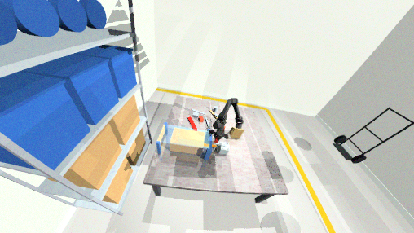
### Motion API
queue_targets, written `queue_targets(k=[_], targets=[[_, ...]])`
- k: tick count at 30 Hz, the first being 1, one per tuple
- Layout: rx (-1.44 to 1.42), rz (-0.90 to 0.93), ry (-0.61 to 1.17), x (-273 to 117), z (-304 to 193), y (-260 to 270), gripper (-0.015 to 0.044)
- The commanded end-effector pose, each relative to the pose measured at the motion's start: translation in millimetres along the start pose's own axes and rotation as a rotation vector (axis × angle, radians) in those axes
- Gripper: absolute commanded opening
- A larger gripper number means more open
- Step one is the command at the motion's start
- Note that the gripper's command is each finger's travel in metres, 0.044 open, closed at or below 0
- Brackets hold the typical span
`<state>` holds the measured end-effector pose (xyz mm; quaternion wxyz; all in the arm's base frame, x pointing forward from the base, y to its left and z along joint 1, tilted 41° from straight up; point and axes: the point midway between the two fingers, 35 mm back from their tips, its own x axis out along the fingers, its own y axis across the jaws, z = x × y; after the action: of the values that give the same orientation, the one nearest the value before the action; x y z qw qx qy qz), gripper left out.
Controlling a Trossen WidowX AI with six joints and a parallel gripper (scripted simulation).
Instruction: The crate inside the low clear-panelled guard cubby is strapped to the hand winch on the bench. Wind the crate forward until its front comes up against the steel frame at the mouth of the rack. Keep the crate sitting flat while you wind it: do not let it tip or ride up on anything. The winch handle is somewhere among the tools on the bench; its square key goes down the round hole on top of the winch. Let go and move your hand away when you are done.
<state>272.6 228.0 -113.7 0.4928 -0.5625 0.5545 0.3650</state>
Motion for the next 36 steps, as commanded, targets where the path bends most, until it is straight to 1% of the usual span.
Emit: queue_targets(k=[1, 36], targets=[[0.003, -0.001, -0.019, 6, 14, 2, 0.0000], [0.003, 0.000, -0.024, 25, 61, 30, 0.0000]])
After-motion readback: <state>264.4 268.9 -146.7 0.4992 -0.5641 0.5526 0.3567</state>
